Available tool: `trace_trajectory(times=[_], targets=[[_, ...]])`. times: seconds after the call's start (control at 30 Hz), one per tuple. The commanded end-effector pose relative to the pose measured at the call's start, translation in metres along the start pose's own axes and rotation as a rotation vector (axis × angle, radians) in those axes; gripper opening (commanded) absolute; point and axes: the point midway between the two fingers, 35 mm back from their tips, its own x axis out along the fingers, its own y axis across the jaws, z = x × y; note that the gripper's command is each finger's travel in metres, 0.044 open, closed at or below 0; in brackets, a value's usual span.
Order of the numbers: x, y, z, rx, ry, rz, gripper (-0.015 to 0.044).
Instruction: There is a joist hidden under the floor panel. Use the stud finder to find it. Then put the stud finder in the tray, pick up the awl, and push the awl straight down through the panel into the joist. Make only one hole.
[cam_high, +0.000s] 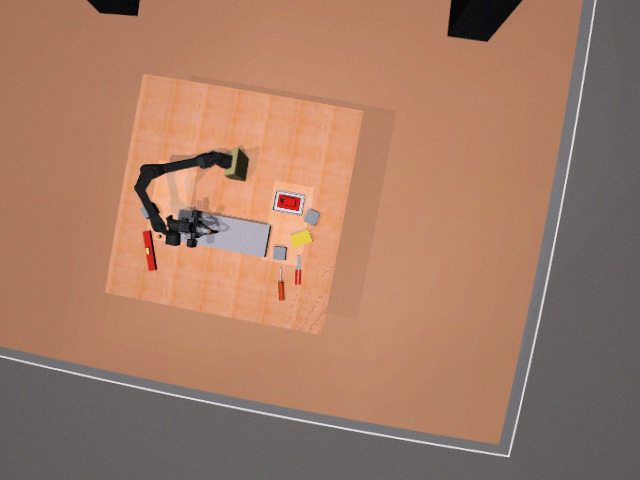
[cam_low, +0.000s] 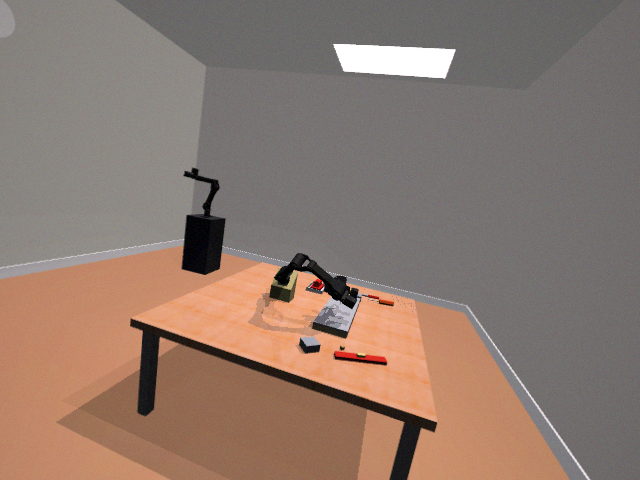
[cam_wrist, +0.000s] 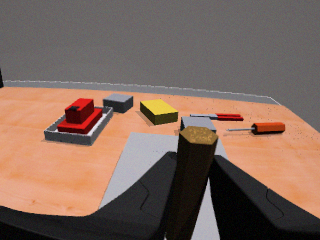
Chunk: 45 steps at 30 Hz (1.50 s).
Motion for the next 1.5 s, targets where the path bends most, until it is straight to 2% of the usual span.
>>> trace_trajectory(times=[0.0, 0.7, 1.47], targets=[[0.001, 0.0, -0.003, -0.006, -0.002, 0.001, 0.0], [0.004, 0.001, -0.035, -0.005, -0.001, 0.002, 0.0], [0.004, 0.001, -0.034, -0.002, -0.005, 0.0, 0.0]])
